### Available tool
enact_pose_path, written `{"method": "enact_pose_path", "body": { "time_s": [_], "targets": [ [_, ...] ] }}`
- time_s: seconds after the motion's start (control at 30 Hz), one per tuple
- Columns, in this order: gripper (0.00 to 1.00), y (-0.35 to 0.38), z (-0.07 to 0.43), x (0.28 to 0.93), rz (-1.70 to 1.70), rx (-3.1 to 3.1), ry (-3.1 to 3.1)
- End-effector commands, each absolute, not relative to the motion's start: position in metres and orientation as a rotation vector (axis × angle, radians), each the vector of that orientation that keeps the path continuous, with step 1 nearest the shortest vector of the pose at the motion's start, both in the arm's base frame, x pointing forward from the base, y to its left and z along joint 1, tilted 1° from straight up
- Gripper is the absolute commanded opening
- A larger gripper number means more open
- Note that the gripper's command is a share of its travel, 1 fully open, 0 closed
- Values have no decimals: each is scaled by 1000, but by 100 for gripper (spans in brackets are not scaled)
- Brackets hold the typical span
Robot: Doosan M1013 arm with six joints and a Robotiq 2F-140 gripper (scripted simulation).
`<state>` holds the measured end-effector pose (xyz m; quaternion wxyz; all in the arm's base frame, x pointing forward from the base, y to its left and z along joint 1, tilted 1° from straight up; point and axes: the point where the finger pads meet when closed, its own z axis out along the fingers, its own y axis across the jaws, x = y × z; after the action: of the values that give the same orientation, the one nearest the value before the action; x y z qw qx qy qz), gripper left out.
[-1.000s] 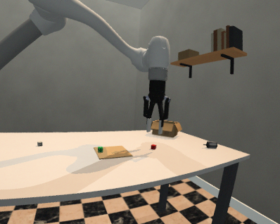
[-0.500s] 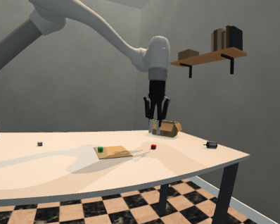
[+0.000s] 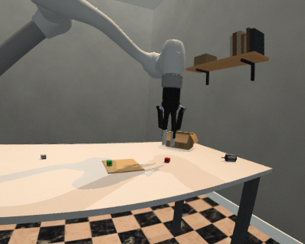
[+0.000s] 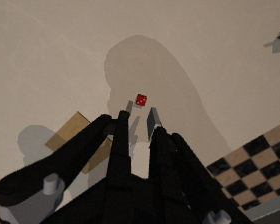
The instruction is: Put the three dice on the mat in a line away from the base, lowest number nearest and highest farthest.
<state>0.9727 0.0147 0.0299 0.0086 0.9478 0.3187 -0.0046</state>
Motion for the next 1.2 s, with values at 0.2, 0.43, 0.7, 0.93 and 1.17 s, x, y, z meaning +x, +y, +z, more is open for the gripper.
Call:
{"method": "enact_pose_path", "body": {
  "time_s": [0.2,0.43,0.7,0.93,1.17],
  "targets": [
    [29,15,29,973,-11,2961,996],
    [29,15,22,973,-12,2961,996],
    [29,14,13,974,-12,2961,996],
    [29,14,2,974,-12,2961,996],
    [29,14,-8,974,-12,2961,996]
  ]
}}
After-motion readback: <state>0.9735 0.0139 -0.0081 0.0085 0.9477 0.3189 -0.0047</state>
